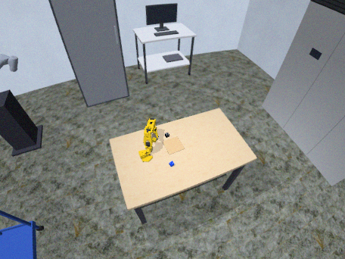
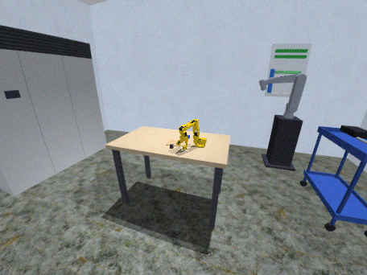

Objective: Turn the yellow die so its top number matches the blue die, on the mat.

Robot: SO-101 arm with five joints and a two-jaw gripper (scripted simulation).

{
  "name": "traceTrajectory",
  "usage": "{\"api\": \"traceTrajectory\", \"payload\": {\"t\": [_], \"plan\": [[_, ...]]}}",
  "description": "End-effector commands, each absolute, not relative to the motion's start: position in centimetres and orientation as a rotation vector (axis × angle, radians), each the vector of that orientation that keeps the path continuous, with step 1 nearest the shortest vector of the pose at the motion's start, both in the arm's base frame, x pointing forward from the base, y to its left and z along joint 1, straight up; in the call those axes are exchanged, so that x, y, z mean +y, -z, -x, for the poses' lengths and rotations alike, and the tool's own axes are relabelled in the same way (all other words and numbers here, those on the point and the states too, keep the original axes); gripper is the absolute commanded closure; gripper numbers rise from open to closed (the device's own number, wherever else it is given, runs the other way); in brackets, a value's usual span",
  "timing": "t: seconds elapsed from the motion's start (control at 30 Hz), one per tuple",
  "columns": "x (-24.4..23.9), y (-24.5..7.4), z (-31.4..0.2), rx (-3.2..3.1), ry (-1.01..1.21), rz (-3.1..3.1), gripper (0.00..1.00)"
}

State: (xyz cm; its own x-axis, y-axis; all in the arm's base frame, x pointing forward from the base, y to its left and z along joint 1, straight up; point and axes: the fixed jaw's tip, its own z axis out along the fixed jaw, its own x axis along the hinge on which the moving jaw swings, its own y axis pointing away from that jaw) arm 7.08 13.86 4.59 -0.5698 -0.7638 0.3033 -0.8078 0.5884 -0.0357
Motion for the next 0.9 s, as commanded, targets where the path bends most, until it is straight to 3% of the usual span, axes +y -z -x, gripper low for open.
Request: {"api": "traceTrajectory", "payload": {"t": [0.0,0.87], "plan": [[14.41,-5.06,-7.31,-2.598,-0.217,-1.312,0.65],[14.42,-5.17,-7.32,-2.605,-0.215,-1.306,0.65]]}}
